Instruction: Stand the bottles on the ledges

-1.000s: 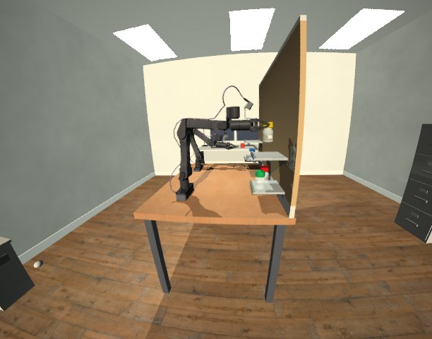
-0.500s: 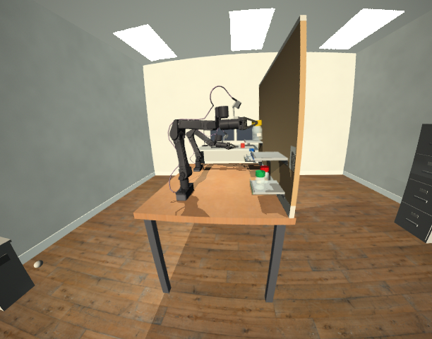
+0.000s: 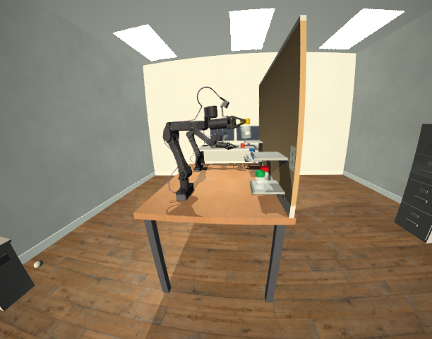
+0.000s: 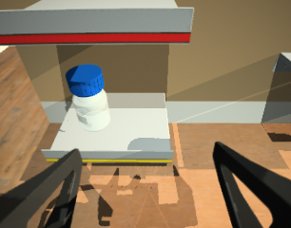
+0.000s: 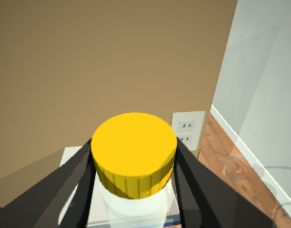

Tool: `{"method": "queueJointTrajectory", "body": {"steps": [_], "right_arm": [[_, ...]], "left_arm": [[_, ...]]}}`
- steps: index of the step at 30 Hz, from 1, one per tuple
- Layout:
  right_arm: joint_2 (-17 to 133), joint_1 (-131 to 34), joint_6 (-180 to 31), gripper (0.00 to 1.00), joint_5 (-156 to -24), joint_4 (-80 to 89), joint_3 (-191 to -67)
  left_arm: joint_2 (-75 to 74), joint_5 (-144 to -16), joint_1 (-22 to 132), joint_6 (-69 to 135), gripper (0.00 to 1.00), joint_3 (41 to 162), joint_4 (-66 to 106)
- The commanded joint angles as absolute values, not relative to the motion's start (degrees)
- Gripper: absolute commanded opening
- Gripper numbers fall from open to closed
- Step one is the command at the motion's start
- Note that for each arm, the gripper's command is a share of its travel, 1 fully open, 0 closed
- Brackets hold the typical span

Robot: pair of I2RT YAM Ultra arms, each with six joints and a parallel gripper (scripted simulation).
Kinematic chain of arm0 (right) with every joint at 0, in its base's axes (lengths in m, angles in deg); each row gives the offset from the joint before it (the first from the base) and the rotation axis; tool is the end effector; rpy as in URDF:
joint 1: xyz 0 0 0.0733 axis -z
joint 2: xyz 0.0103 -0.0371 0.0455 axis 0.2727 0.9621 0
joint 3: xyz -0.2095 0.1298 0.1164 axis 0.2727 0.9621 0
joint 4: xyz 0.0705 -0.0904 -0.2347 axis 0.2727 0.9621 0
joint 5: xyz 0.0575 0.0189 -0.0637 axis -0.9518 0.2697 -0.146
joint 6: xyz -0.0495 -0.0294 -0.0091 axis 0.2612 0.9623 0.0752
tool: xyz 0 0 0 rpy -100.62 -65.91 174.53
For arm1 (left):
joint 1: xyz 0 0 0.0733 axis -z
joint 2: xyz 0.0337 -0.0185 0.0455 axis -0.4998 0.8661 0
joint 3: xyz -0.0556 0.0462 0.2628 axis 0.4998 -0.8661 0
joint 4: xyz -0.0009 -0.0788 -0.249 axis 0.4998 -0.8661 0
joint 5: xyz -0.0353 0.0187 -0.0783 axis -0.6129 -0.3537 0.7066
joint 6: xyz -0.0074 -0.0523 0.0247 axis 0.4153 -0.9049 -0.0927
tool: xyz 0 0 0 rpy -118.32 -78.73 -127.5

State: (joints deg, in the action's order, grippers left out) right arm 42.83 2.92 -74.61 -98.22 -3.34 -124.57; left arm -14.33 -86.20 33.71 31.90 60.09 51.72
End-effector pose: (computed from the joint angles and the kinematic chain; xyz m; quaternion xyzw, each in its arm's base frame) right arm 0.2703 -0.0810 0.4296 0.0317 0.6852 -0.0444 0.7264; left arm 0.2703 -0.0138 0.2443 -0.0161 0.7591 -0.0131 0.6506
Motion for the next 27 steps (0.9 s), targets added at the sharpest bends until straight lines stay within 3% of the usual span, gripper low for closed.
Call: {"method": "queueJointTrajectory", "body": {"steps": [1, 27], "right_arm": [[39.22, 3.9, -74.64, 0.5, -99.61, -2.64, -123.21], [36.12, 5.17, -74.69, 0.5, -101.36, 1.02, -119.63]], "left_arm": [[-15.26, -85.54, 33.46, 31.75, 1.0, 60.43, 52.81], [-15.26, -85.54, 33.46, 31.75, 1.0, 60.43, 52.81]]}}
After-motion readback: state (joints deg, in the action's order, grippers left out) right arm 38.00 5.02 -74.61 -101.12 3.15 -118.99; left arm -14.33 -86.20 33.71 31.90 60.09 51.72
